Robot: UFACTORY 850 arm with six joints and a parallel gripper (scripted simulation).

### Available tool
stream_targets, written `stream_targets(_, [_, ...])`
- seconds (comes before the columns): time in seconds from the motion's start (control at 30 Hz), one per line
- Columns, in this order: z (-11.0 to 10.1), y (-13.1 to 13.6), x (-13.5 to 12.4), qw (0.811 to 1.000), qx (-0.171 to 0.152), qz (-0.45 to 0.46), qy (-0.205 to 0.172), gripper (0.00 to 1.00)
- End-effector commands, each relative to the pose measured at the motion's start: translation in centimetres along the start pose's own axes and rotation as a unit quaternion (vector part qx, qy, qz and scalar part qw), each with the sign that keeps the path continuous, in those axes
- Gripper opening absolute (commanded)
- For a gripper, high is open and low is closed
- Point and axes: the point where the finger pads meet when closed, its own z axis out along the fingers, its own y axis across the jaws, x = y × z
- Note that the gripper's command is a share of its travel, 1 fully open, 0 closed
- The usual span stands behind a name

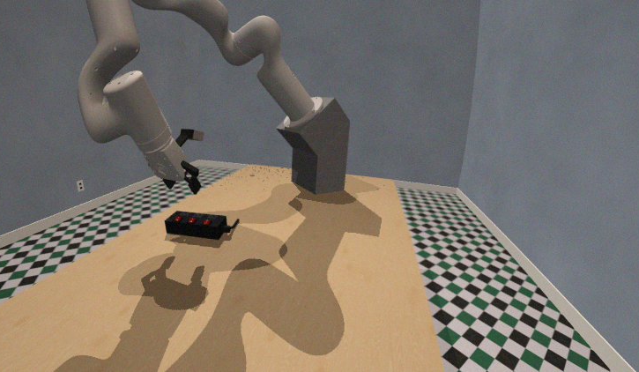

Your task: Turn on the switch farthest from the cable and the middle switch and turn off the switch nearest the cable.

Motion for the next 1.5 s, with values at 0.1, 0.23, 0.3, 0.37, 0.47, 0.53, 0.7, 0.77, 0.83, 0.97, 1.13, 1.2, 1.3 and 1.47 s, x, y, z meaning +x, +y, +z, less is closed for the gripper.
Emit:
stream_targets(0.1, [-0.1,0.0,0.0,1.000,0.000,0.000,-0.001,1.00])
stream_targets(0.23, [-0.1,0.0,0.0,1.000,0.000,0.000,-0.001,1.00])
stream_targets(0.3, [-0.1,0.0,0.0,1.000,0.001,-0.002,-0.001,1.00])
stream_targets(0.37, [0.0,-0.3,0.0,1.000,0.005,-0.013,-0.005,1.00])
stream_targets(0.47, [0.2,-1.0,0.3,0.998,0.023,-0.058,-0.022,1.00])
stream_targets(0.53, [0.3,-1.8,0.6,0.992,0.043,-0.111,-0.040,1.00])
stream_targets(0.7, [0.4,-2.2,0.8,0.987,0.055,-0.144,-0.051,1.00])
stream_targets(0.77, [0.5,-2.8,1.2,0.969,0.081,-0.220,-0.075,1.00])
stream_targets(0.83, [0.5,-2.8,1.2,0.969,0.081,-0.220,-0.075,1.00])
stream_targets(0.97, [0.5,-3.2,1.6,0.941,0.108,-0.305,-0.100,1.00])
stream_targets(1.13, [0.4,-3.2,1.9,0.922,0.121,-0.349,-0.113,1.00])
stream_targets(1.2, [0.4,-3.1,2.2,0.901,0.133,-0.393,-0.125,1.00])
stream_targets(1.3, [0.4,-2.9,2.6,0.878,0.144,-0.436,-0.136,1.00])
stream_targets(1.47, [0.3,-2.6,3.0,0.853,0.155,-0.477,-0.147,1.00])
